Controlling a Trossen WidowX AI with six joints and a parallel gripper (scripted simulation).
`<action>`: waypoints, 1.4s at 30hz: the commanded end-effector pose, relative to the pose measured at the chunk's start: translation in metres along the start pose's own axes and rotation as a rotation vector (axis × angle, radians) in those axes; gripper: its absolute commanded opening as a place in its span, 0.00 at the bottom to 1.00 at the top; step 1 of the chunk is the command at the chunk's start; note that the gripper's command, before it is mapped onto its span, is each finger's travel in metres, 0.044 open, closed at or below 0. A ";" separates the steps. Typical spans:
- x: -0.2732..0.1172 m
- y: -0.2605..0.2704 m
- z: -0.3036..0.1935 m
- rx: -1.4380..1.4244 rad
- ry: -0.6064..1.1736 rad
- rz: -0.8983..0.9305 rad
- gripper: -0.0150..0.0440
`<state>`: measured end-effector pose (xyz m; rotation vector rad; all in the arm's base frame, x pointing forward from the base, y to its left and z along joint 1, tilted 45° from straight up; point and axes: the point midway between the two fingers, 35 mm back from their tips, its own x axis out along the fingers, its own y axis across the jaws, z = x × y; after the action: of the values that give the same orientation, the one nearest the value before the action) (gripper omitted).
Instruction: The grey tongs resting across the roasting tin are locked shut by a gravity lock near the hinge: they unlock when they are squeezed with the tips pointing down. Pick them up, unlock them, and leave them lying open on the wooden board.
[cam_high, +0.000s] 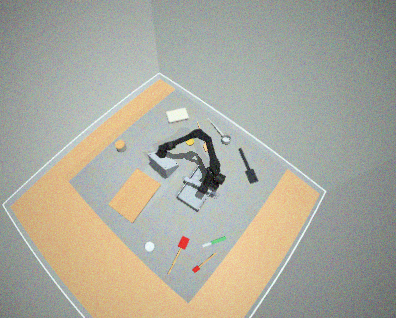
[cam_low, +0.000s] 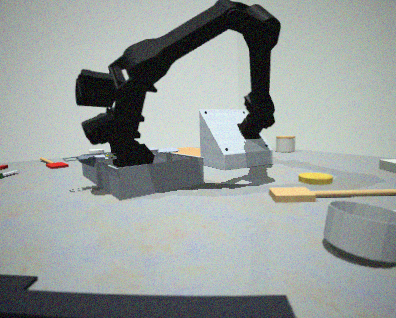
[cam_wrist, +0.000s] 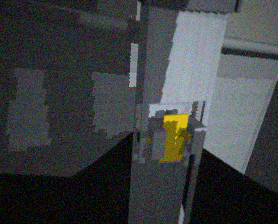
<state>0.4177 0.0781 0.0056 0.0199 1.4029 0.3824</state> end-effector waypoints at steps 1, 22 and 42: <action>-0.001 0.000 0.000 0.000 -0.002 0.000 0.12; -0.067 -0.039 0.000 0.006 0.006 -0.001 0.00; -0.067 -0.031 -0.011 0.007 0.007 0.514 0.00</action>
<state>0.4039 0.0319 0.0545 0.3168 1.4364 0.7396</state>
